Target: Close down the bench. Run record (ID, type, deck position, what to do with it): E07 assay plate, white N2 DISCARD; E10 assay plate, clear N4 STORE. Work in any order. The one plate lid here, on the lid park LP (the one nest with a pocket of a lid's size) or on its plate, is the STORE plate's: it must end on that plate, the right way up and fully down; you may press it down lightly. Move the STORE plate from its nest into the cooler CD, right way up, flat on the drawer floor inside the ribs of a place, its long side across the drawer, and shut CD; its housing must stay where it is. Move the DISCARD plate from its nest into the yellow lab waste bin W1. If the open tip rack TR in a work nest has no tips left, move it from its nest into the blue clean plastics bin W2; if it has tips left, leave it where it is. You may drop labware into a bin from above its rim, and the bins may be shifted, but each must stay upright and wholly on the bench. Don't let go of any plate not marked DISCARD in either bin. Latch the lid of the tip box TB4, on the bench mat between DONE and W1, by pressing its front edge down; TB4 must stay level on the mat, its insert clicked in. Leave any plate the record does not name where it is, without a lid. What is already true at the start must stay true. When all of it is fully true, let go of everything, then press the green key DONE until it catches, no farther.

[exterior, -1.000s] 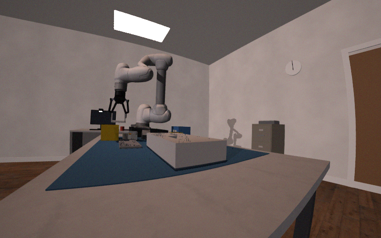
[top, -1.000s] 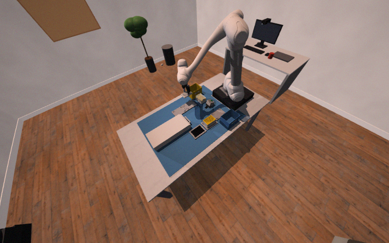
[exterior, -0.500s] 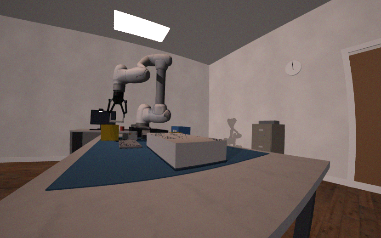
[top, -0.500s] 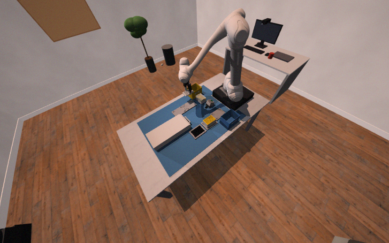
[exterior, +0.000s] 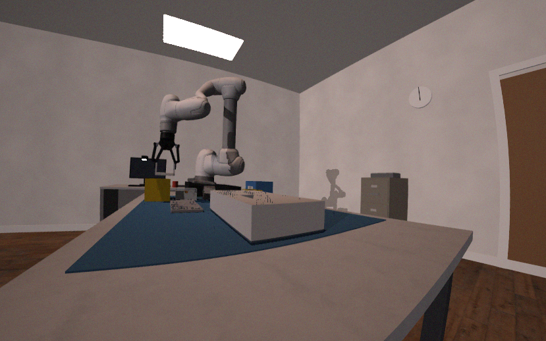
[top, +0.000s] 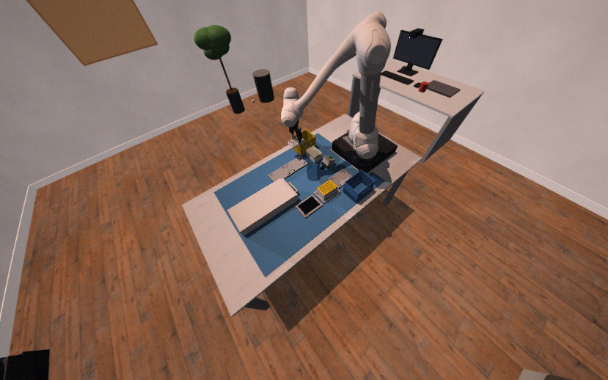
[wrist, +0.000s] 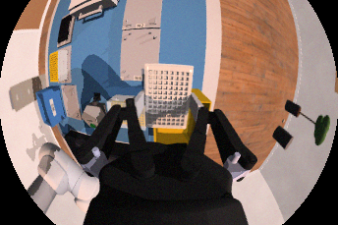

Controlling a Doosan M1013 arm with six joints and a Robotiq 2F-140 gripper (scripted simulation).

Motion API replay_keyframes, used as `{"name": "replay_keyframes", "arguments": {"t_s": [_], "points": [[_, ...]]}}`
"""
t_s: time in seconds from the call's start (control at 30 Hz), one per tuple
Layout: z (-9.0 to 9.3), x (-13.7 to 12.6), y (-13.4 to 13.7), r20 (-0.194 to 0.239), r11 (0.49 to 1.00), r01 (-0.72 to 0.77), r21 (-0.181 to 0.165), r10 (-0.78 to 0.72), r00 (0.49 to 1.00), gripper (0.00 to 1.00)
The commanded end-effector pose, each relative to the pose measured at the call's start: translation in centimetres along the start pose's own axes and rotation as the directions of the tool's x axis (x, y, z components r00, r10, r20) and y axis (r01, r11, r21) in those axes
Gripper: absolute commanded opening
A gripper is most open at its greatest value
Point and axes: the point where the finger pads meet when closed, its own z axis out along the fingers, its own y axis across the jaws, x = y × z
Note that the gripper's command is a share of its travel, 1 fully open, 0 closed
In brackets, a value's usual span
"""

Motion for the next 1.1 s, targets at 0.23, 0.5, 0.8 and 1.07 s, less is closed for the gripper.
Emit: {"name": "replay_keyframes", "arguments": {"t_s": [0.23,0.5,0.8,1.07], "points": [[0.0,-2.7,1.0,0.000,1.000,0.000,0.000,0.000,1.000,0.00],[0.0,-4.2,1.5,0.000,1.000,0.000,0.000,0.000,1.000,0.00],[0.0,-6.4,2.3,0.000,1.000,0.000,0.000,0.000,1.000,0.00],[0.0,-7.9,2.9,0.000,1.000,0.000,0.000,0.000,1.000,0.00]]}}
